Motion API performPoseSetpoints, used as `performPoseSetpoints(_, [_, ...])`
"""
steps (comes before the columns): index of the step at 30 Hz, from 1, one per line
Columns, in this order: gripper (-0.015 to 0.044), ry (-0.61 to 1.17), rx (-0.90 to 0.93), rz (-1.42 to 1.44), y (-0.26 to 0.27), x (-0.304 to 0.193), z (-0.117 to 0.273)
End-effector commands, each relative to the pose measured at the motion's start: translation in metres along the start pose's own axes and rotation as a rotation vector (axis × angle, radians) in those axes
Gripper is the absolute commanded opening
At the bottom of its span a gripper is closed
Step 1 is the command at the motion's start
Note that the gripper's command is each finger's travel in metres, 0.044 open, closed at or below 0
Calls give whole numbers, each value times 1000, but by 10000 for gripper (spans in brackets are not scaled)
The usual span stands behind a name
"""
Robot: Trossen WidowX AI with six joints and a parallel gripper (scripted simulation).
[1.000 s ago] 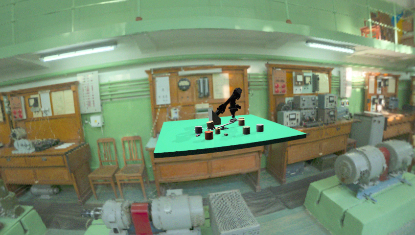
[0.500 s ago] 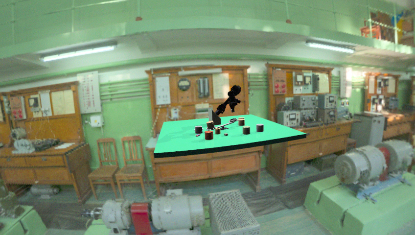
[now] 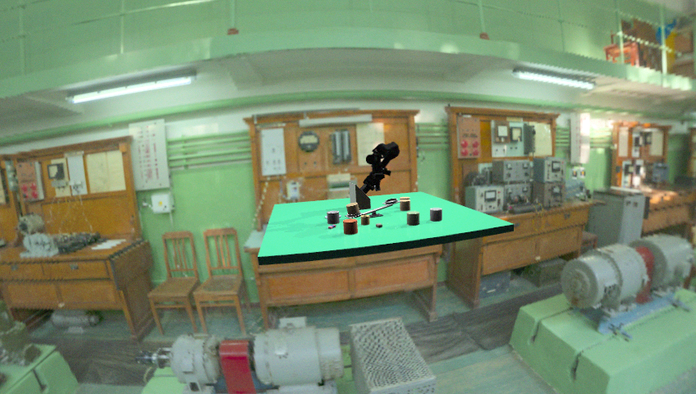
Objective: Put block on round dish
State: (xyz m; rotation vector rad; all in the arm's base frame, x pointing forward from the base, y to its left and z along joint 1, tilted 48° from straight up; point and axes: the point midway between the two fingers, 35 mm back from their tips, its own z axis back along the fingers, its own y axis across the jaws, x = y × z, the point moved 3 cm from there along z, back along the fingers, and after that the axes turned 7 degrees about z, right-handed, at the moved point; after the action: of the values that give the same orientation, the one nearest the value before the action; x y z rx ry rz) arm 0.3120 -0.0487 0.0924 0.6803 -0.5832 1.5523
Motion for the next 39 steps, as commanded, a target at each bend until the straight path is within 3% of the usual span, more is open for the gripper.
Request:
performPoseSetpoints(1, [0, 12, -8, 2, -2, -26, 0])
performPoseSetpoints(19, [0, 24, -6, 1, 17, -142, -25])
performPoseSetpoints(39, [0, 7, -1, 8, 73, -250, -77])
